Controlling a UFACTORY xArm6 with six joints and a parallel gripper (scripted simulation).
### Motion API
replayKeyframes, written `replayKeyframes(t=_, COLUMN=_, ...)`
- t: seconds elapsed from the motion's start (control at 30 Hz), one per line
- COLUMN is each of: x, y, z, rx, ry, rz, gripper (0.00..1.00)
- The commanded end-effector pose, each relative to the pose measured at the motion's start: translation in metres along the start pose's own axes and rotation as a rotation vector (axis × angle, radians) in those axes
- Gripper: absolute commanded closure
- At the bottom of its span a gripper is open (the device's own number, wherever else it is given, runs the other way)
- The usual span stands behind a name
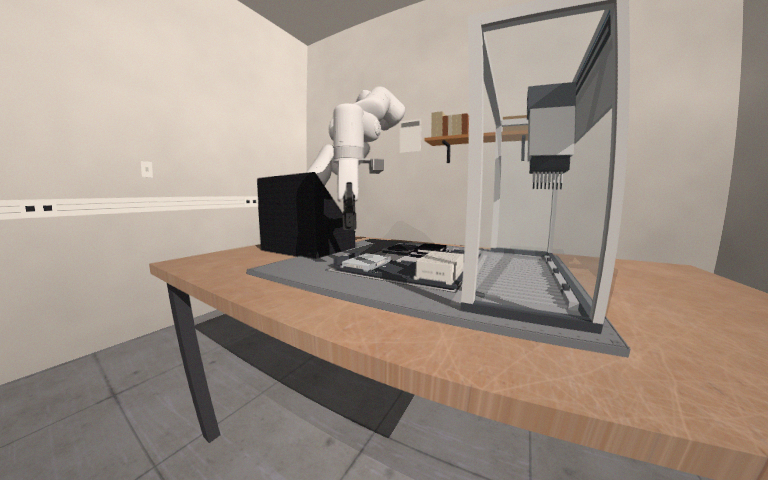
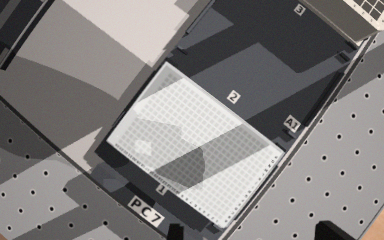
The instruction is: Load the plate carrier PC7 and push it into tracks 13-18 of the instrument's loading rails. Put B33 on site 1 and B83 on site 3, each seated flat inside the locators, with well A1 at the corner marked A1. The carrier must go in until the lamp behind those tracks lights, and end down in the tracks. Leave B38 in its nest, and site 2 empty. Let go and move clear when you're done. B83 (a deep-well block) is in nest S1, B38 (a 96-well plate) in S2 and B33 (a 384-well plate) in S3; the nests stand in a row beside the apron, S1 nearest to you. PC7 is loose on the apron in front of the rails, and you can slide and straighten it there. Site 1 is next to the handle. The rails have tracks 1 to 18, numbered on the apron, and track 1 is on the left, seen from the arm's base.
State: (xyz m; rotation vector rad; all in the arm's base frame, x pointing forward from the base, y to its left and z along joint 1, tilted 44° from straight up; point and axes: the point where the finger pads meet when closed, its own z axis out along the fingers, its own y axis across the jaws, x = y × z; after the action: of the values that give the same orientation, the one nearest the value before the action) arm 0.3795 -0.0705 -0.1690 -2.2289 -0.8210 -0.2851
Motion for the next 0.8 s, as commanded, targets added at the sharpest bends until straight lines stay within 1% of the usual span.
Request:
replayKeyframes(t=0.0, x=-0.008, y=-0.023, z=-0.002, rx=-0.015, ry=-0.003, rz=0.173, gripper=0.18)
replayKeyframes(t=0.17, x=-0.016, y=-0.047, z=-0.002, rx=-0.016, ry=-0.002, rz=0.34, gripper=0.18)
replayKeyframes(t=0.23, x=-0.016, y=-0.047, z=-0.002, rx=-0.016, ry=-0.002, rz=0.34, gripper=0.18)
replayKeyframes(t=0.5, x=-0.03, y=-0.084, z=-0.001, rx=-0.016, ry=0.0, rz=0.607, gripper=0.18)
replayKeyframes(t=0.53, x=-0.03, y=-0.085, z=-0.001, rx=-0.016, ry=0.0, rz=0.64, gripper=0.18)
replayKeyframes(t=0.77, x=-0.03, y=-0.085, z=-0.001, rx=-0.016, ry=0.0, rz=0.644, gripper=0.18)
